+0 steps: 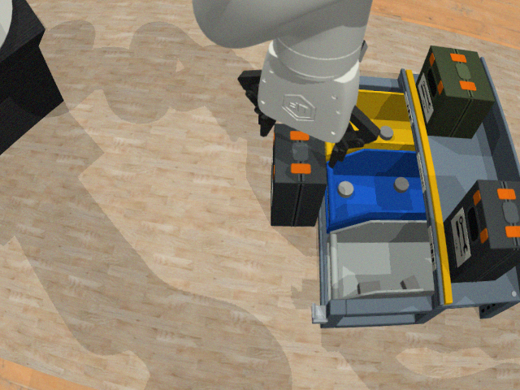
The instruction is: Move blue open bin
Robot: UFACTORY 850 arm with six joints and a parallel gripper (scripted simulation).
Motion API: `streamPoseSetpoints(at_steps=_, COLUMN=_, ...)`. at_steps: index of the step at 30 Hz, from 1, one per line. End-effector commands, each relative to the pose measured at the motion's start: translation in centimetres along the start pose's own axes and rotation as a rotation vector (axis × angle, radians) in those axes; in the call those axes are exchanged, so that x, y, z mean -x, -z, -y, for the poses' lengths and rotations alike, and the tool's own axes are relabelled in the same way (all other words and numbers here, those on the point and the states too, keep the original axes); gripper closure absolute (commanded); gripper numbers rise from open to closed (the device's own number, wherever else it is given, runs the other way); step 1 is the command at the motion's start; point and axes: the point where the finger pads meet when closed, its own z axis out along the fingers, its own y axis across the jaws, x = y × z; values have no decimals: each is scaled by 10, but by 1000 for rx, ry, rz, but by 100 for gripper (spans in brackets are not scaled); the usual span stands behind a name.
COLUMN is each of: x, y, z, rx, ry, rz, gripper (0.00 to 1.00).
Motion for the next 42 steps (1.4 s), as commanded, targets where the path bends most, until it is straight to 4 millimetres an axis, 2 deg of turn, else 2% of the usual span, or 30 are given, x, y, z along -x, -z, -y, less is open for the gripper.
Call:
streamPoseSetpoints(at_steps=1, x=0, y=0, z=0, rx=0, ry=-103, rz=0, gripper=0)
streamPoseSetpoints(at_steps=4, x=0, y=0, z=0, rx=1, ry=-259, rz=-1, gripper=0)
streamPoseSetpoints(at_steps=16, x=0, y=0, z=0, rx=1, ry=-259, rz=-1, gripper=0)
streamPoseSetpoints(at_steps=21, x=0, y=0, z=0, rx=0, ry=-518, rz=-1, gripper=0)
streamPoseSetpoints(at_steps=33, x=0, y=0, z=0, rx=0, ry=-518, rz=-1, gripper=0)
streamPoseSetpoints(at_steps=38, x=0, y=0, z=0, rx=1, ry=-776, rz=-2, gripper=0)
streamPoseSetpoints(at_steps=42, x=0, y=0, z=0, rx=1, ry=-776, rz=-2, gripper=0)
